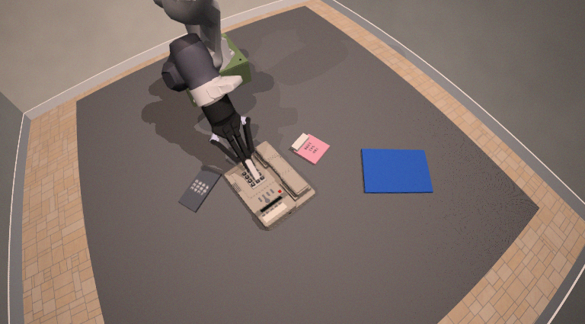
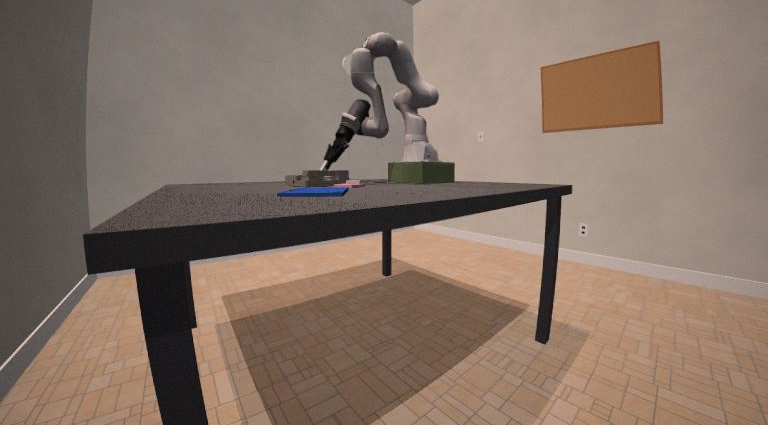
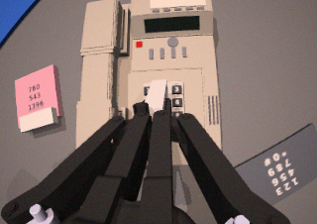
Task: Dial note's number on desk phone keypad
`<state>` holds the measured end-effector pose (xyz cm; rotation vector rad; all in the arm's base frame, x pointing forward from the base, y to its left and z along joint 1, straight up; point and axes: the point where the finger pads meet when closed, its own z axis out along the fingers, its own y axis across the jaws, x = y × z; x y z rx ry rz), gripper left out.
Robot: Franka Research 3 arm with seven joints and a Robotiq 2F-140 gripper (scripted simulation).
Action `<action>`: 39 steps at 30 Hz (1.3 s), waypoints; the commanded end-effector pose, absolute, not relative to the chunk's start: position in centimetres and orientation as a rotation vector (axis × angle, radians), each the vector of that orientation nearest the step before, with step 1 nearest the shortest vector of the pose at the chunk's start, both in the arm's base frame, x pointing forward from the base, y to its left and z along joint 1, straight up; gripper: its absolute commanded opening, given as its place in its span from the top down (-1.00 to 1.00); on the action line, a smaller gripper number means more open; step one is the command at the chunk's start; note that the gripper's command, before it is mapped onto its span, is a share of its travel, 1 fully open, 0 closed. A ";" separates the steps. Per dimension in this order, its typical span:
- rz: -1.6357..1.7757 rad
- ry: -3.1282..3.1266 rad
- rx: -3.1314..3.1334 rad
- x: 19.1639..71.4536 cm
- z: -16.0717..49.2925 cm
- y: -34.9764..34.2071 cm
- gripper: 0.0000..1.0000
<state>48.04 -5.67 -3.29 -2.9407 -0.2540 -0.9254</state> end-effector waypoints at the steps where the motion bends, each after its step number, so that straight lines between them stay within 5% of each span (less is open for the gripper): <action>1: -0.927 -0.241 -2.940 48.1 -3.5 -5.8 1.00; 39: -0.927 -0.241 -2.940 48.1 -3.9 -5.8 1.00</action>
